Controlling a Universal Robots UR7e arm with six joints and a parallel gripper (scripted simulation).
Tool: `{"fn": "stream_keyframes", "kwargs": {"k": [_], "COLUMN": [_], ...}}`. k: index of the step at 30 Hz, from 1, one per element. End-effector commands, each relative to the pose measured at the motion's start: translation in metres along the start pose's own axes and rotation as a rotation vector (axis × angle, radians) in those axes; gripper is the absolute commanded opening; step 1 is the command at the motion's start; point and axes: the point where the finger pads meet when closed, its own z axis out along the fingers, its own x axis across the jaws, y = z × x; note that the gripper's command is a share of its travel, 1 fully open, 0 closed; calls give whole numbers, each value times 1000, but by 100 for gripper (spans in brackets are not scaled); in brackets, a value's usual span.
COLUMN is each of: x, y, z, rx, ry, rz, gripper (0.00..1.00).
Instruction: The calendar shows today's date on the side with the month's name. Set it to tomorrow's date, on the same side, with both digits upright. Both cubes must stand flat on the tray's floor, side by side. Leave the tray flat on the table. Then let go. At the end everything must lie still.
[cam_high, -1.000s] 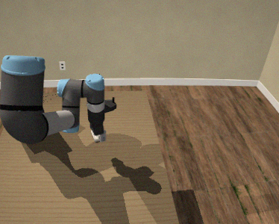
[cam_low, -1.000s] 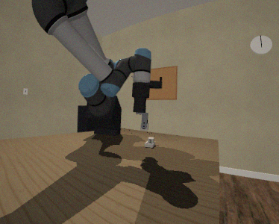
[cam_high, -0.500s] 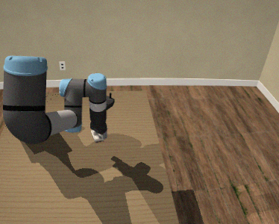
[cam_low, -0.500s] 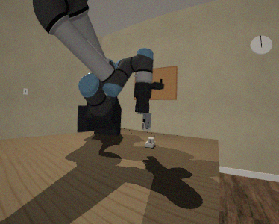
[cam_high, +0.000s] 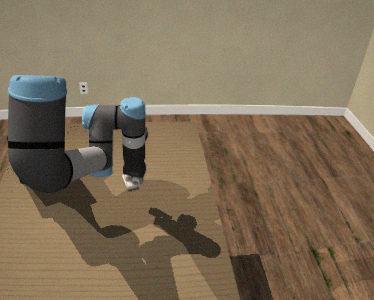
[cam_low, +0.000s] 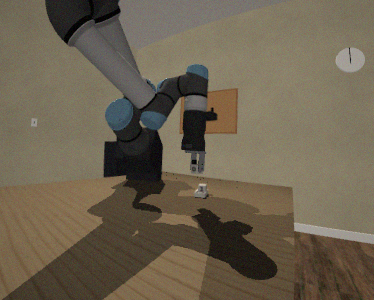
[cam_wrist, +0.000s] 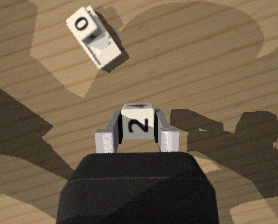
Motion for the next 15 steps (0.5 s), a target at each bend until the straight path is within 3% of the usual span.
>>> {"fn": "stream_keyframes", "kwargs": {"k": [1,15], "x": [-1,-4], "y": [-2,-4], "z": [0,-1], "rx": [11,8], "ry": [10,12], "rz": [-114,-489], "gripper": [57,57]}}
